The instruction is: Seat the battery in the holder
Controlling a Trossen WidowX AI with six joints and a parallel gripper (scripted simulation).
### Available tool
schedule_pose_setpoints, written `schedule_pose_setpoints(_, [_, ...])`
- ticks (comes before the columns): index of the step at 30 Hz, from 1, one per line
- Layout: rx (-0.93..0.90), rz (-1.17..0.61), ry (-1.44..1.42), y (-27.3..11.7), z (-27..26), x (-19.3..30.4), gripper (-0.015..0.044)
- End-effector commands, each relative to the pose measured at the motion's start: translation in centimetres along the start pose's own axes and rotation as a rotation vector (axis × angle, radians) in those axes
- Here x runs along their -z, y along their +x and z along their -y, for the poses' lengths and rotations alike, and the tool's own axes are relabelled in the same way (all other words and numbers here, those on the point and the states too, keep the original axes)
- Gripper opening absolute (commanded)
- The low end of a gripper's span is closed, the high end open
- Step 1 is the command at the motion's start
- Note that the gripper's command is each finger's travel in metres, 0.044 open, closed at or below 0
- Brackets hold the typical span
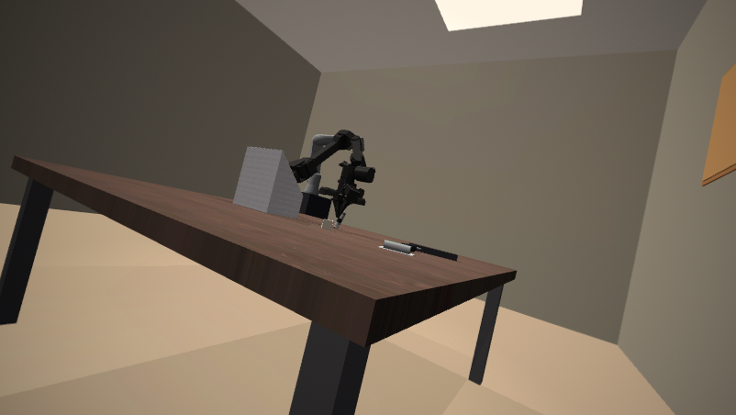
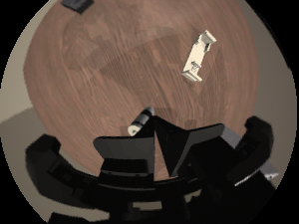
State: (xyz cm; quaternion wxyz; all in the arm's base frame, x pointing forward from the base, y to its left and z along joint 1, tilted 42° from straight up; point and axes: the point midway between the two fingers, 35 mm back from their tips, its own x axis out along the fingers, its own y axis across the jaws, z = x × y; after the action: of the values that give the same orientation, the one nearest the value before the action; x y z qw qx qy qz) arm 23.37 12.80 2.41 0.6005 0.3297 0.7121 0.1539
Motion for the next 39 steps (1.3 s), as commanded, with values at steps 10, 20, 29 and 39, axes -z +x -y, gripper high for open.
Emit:
schedule_pose_setpoints(10, [-0.011,0.002,-0.003,-0.2,-2.4,0.2,0.0000])
schedule_pose_setpoints(20, [-0.007,0.012,0.002,-4.7,-2.4,-0.2,0.0000])
schedule_pose_setpoints(29, [-0.009,0.003,-0.003,-8.2,-2.5,0.2,0.0000])
schedule_pose_setpoints(39, [-0.006,0.002,-0.075,-7.7,-2.5,0.1,0.0053])
